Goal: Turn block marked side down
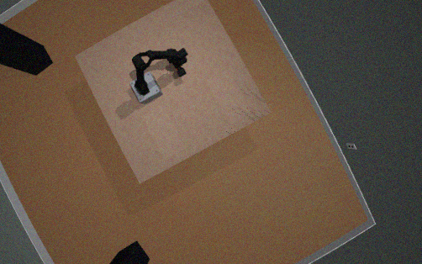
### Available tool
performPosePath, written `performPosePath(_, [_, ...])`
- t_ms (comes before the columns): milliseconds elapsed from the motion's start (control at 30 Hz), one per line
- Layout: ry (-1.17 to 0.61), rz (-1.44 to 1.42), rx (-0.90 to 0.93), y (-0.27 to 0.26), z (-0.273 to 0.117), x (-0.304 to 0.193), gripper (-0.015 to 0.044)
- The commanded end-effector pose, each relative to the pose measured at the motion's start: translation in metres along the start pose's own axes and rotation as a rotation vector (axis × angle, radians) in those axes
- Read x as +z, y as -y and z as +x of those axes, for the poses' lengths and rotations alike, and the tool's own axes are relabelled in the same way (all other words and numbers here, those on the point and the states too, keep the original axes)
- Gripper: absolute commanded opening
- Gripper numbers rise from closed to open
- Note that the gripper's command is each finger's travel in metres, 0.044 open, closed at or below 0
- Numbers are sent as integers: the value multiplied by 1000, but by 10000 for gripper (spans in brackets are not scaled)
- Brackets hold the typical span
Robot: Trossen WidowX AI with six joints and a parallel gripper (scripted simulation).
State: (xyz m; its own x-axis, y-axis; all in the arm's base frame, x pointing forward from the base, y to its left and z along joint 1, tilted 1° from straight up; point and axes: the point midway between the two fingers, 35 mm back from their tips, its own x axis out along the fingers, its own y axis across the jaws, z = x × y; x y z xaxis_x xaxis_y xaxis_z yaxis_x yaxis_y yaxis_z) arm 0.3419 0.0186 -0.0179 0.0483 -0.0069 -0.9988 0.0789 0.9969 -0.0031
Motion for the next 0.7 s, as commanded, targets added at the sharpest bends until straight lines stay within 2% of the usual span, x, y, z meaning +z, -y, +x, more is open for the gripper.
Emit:
performPosePath(0, [-9, 2, 1, 0, -8, -2, 25])
performPosePath(33, [-9, 2, 1, 0, -16, -1, 0])
performPosePath(333, [-6, 2, 1, 0, -27, -2, 0])
performPosePath(667, [150, -3, -3, -1, -20, 0, 0])
